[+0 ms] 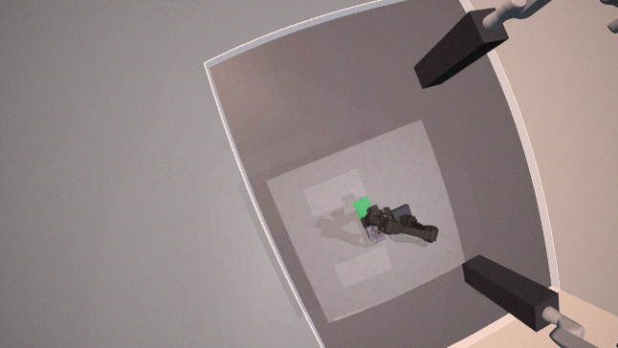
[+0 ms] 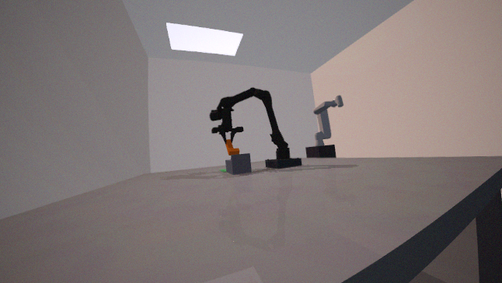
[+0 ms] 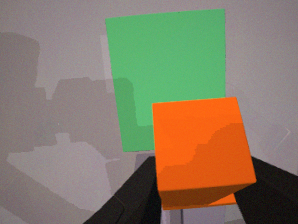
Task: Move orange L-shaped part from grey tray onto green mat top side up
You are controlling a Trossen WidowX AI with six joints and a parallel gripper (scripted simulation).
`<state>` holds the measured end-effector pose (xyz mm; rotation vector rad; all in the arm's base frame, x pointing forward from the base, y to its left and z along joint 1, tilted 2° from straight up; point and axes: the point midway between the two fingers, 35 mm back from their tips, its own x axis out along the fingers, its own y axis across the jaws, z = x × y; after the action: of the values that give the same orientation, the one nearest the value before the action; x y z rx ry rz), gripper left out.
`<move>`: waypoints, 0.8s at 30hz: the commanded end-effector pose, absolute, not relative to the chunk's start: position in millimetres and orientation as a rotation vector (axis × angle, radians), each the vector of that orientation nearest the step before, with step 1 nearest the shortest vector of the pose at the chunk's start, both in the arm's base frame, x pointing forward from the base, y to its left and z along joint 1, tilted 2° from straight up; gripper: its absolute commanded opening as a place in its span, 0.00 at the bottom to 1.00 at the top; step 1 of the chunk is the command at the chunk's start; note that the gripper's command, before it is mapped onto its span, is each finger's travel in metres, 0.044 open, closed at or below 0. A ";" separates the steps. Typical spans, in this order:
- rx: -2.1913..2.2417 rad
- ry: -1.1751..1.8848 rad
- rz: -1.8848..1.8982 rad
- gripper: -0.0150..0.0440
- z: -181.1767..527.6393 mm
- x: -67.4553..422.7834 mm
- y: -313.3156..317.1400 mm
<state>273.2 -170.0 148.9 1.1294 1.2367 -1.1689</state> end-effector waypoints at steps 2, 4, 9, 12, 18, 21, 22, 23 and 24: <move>1.123 1.241 -1.171 0.25 148.0 274.6 -190.1; 1.123 1.241 -1.171 0.25 148.0 274.6 -190.1; 1.123 1.241 -1.171 0.25 145.6 274.7 -190.2; 1.123 1.241 -1.171 0.25 141.4 274.7 -190.3; 1.123 1.241 -1.171 0.25 132.1 274.6 -190.6; 1.123 1.241 -1.171 0.25 127.4 274.5 -190.7; 1.123 1.241 -1.171 0.25 125.8 274.4 -190.7; 1.123 1.241 -1.171 0.25 124.2 274.4 -190.8; 1.123 1.241 -1.171 0.25 122.6 274.4 -190.8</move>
<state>276.4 -191.4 132.2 1.1285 1.2233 -1.1685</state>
